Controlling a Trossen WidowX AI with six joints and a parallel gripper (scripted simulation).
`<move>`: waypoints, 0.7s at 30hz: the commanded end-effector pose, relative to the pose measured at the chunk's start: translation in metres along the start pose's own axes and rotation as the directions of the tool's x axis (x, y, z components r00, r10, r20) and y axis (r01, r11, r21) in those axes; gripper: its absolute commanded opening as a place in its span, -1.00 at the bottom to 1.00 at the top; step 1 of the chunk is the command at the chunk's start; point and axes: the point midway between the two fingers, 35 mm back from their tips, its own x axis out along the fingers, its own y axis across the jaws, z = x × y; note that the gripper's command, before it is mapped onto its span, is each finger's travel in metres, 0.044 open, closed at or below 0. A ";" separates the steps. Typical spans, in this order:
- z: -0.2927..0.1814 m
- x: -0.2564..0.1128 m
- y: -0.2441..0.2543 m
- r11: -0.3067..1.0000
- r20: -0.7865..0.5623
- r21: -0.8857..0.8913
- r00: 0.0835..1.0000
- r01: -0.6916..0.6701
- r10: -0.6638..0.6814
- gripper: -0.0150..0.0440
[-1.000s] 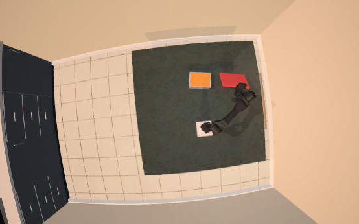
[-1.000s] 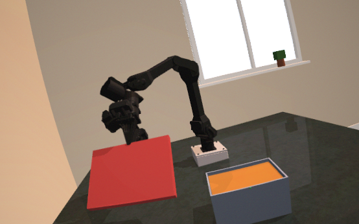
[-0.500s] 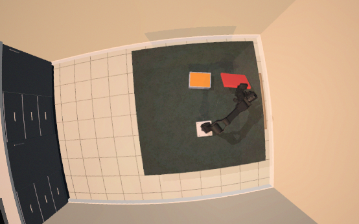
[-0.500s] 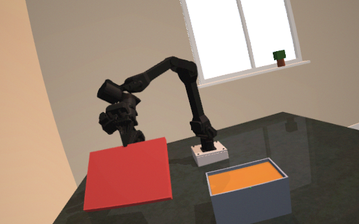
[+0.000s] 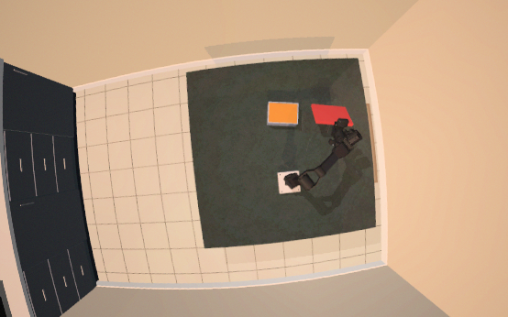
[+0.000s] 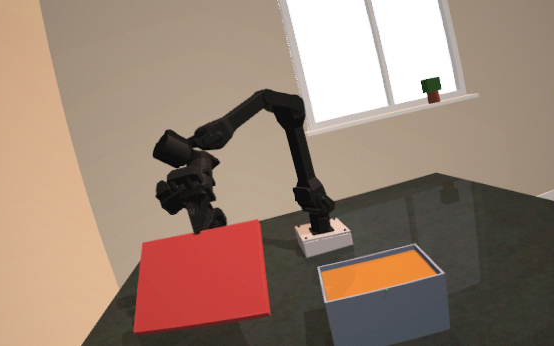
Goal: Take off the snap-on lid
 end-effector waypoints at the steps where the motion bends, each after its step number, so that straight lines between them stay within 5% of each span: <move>1: 0.000 0.001 0.000 1.000 0.002 -0.006 1.000 -0.009 0.009 -0.49; 21: 0.000 0.012 -0.012 1.000 0.002 -0.006 1.000 -0.009 0.009 -0.49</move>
